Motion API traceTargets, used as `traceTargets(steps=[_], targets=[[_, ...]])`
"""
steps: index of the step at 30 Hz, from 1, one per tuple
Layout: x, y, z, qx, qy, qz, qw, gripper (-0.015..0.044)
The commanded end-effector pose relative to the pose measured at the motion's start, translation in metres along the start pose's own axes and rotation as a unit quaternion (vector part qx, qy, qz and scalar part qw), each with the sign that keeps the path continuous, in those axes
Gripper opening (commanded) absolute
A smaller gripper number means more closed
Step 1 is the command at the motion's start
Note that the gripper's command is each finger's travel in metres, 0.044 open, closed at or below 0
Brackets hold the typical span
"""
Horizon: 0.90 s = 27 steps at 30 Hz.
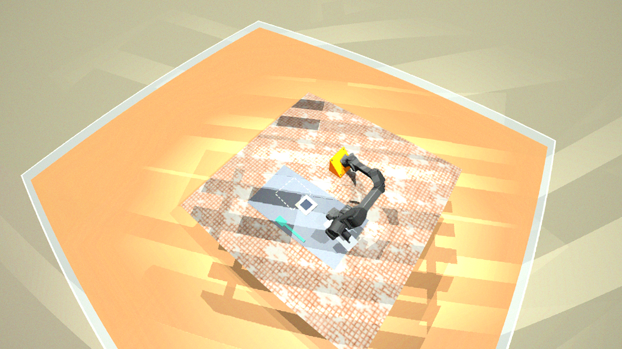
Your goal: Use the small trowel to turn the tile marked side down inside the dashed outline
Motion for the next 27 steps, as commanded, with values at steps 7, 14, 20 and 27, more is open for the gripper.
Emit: traceTargets(steps=[7,14,20,27], targets=[[0.0006,-0.0001,0.0002,0.085,0.001,-0.001,0.996,0.0130],[0.0006,-0.0001,0.0002,0.085,0.001,-0.001,0.996,0.0261],[0.0006,-0.0001,0.0002,0.085,0.001,-0.001,0.996,0.0270],[0.0006,-0.0001,0.0002,0.085,0.001,-0.001,0.996,0.0270]])
Point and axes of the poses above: the point midway between the two fingers, 35 mm back from their tips, its own x axis out along the fingers, its own y axis across the jaws, z = x × y, the point moved 2 cm from there along -x, back along the fingers, and after that the axes turned 6 degrees about -x, right-handed, at the moved point
